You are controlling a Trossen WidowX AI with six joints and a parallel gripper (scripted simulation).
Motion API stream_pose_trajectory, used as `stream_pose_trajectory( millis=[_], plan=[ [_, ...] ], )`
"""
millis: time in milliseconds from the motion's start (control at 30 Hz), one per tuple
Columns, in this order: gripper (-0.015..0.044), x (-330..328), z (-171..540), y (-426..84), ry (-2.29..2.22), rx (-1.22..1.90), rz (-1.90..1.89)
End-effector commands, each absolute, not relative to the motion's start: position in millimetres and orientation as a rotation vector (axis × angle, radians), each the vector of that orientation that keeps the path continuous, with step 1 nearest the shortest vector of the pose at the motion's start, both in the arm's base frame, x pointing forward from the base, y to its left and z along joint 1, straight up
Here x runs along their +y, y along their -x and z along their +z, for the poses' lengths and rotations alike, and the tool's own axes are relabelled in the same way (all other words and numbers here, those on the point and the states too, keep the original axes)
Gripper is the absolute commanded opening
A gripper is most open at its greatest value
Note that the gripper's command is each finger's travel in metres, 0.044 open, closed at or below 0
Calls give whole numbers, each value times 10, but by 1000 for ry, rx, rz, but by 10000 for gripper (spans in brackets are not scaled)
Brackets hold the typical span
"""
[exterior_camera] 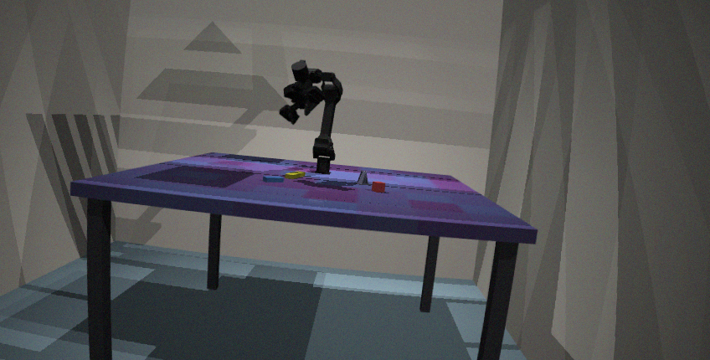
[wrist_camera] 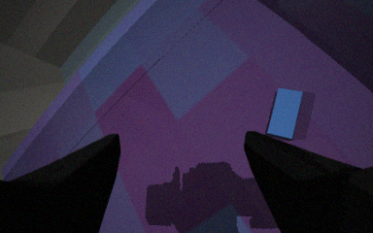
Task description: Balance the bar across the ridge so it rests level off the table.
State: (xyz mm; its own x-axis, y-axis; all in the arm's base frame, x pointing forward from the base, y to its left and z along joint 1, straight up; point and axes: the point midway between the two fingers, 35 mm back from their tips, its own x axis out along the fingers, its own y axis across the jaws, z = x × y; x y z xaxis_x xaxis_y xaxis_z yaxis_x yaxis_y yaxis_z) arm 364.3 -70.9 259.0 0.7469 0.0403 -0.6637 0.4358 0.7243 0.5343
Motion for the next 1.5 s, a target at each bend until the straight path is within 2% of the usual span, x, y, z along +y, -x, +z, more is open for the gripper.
stream_pose_trajectory(
  millis=[0,700,1000,1300,1467],
  plan=[
    [315,-748,2239,-3417,-637,843,-270],
    [315,-821,1165,-2094,-170,1537,-178],
    [315,-821,1148,-2084,-167,1543,-176],
    [315,-824,721,-2091,-167,1543,-176],
    [315,-824,709,-2091,-167,1543,-176]
  ],
)
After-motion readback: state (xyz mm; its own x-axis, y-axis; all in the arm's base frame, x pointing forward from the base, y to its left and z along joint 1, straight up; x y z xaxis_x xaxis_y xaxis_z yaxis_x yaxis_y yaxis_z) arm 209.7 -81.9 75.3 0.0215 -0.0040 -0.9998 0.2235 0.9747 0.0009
